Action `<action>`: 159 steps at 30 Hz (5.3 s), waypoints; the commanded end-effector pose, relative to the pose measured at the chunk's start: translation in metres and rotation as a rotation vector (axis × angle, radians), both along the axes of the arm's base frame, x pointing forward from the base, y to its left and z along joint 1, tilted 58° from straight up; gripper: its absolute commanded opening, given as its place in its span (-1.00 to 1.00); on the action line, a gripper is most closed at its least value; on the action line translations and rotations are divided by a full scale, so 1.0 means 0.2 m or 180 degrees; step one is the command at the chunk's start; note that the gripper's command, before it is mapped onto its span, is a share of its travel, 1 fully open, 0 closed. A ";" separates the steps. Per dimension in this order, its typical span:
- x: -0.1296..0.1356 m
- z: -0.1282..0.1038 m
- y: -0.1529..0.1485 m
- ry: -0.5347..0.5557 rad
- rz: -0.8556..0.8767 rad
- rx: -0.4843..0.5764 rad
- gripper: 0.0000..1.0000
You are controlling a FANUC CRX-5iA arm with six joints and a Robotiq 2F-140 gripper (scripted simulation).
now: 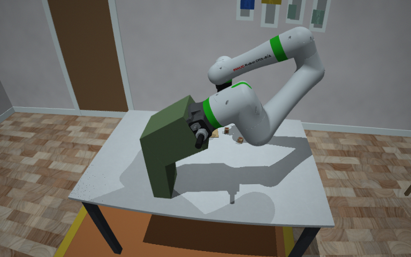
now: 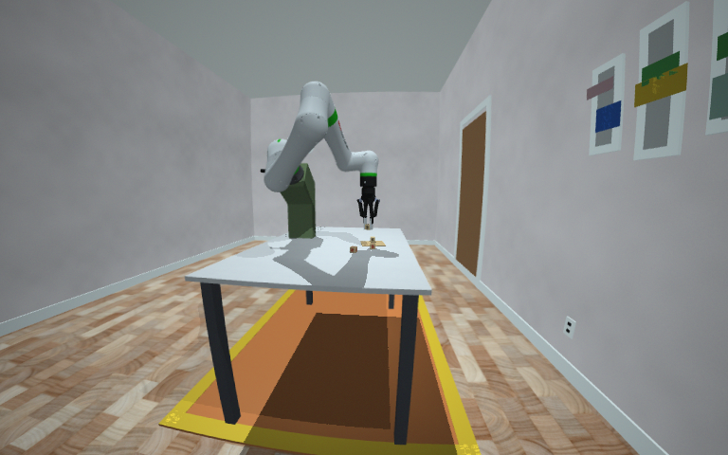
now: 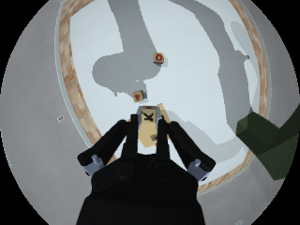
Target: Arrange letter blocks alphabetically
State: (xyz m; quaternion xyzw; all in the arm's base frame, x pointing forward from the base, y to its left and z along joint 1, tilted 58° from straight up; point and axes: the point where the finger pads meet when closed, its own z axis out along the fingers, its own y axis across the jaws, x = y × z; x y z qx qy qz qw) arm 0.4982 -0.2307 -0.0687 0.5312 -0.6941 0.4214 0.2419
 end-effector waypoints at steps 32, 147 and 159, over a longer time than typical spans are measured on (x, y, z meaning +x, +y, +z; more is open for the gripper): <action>0.10 -0.43 0.26 0.1092 0.0648 -0.0150 -0.68; 0.15 -0.68 -0.14 0.1092 0.0648 -0.0150 -0.49; 0.15 -0.68 -0.14 0.1092 0.0648 -0.0150 -0.44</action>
